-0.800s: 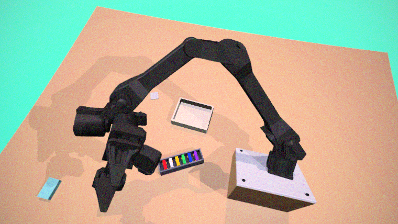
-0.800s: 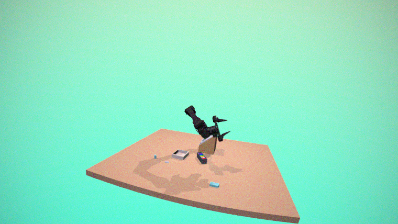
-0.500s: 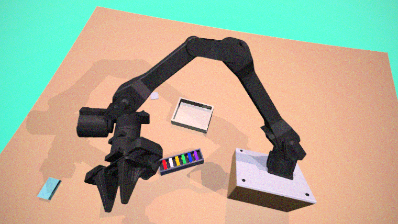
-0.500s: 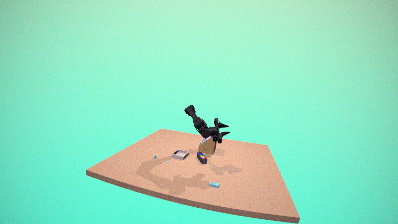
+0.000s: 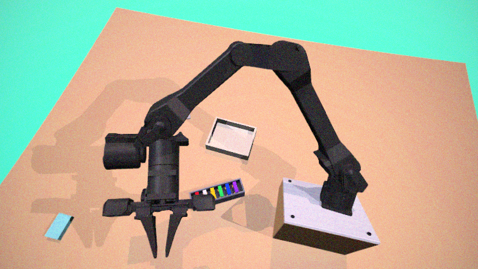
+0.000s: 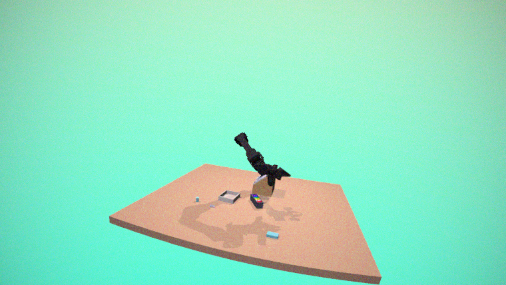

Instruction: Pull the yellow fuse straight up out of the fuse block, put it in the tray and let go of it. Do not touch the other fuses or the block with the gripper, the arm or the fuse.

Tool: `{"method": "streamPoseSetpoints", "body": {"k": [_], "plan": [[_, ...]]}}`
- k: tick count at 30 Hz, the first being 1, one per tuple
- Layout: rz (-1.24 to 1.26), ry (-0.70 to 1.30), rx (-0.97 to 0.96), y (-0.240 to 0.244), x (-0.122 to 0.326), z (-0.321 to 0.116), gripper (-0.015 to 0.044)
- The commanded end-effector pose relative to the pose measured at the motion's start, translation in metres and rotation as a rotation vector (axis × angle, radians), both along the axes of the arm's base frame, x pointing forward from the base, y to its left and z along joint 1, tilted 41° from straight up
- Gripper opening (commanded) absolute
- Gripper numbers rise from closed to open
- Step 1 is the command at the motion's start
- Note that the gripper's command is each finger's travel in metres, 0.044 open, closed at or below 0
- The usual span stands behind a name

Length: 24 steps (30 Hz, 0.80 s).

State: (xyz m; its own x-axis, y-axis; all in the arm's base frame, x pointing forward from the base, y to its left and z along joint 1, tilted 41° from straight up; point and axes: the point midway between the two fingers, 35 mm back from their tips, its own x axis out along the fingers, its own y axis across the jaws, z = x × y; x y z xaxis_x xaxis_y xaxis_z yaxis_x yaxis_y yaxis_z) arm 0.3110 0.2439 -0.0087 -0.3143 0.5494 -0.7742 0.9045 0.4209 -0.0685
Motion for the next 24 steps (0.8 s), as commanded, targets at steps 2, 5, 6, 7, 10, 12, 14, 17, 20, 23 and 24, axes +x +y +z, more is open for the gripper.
{"method": "streamPoseSetpoints", "body": {"k": [2, 5, 6, 7, 10, 12, 14, 17, 20, 23, 24], "plan": [[0.854, -0.455, -0.105, -0.059, -0.012, -0.030, 0.0074], [1.042, -0.506, -0.116, -0.071, -0.013, -0.033, 0.0074], [1.107, -0.521, -0.118, -0.075, -0.013, -0.033, 0.0074], [1.178, -0.529, -0.134, -0.081, -0.014, -0.034, 0.0074], [1.375, -0.554, -0.135, -0.094, -0.015, -0.035, 0.0074], [1.506, -0.562, -0.131, -0.102, -0.016, -0.035, 0.0074], [1.640, -0.562, -0.124, -0.110, -0.016, -0.035, 0.0074], [1.845, -0.541, -0.119, -0.124, -0.017, -0.034, 0.0074], [2.043, -0.509, -0.090, -0.136, -0.016, -0.031, 0.0074], [2.236, -0.458, -0.050, -0.147, -0.016, -0.029, 0.0074], [2.299, -0.437, -0.033, -0.151, -0.016, -0.028, 0.0074]]}}
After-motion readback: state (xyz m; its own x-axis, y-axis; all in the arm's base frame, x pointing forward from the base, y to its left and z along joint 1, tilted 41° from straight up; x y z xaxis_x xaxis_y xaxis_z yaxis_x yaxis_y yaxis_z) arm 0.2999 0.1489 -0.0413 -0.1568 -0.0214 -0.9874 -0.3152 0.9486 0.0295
